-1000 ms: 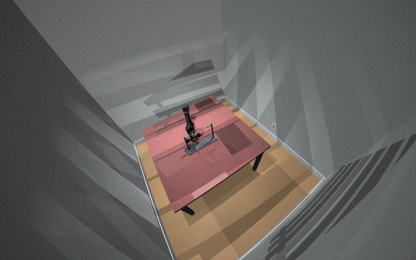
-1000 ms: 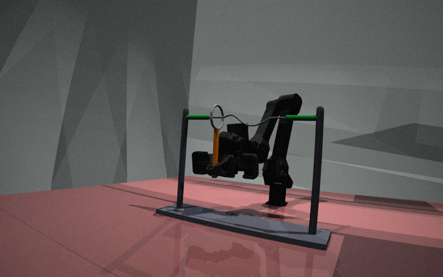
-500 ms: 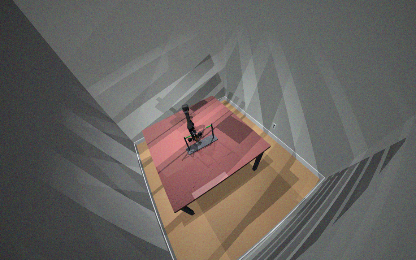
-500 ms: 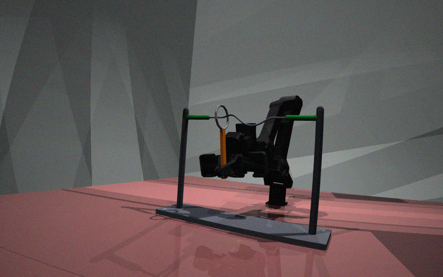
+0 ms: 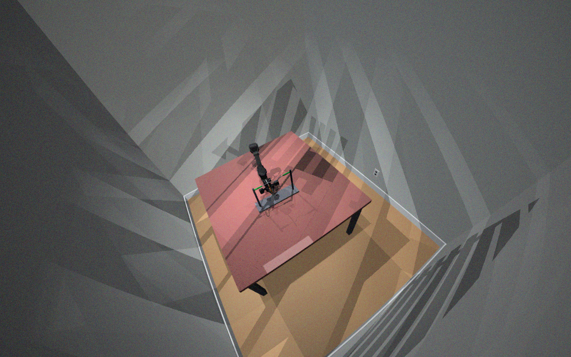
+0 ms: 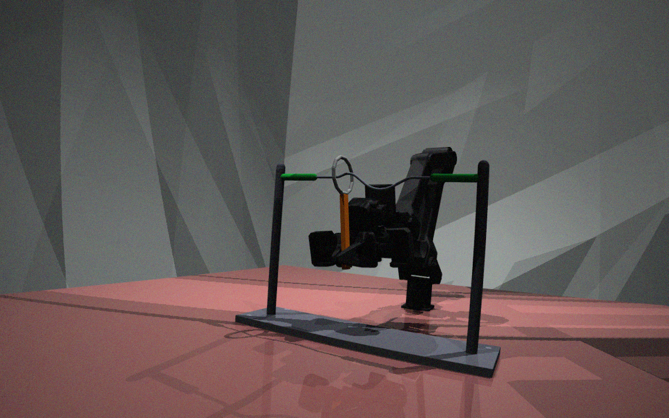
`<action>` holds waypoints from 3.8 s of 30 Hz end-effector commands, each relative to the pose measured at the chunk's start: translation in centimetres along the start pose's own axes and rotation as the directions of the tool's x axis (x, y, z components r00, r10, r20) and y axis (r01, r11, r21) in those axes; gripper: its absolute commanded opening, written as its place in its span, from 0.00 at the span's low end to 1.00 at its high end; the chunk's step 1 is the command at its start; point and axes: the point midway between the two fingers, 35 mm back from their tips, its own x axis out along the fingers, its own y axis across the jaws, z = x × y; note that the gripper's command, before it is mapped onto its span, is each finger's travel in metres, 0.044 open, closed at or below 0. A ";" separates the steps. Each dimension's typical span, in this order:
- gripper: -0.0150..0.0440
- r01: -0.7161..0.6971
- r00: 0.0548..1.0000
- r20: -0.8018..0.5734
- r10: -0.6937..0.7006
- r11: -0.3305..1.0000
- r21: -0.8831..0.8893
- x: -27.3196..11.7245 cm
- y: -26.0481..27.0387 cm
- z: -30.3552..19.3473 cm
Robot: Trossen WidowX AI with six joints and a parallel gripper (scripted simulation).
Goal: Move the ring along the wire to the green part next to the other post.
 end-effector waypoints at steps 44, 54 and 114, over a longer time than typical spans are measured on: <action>0.00 0.026 0.999 -0.015 -0.041 0.842 -0.539 -0.1 -3.0 0.2; 0.00 -0.018 0.999 -0.033 0.004 0.914 -0.406 0.1 -0.5 -1.3; 0.00 -0.199 0.978 -0.019 0.206 0.963 0.181 -0.9 13.2 -1.4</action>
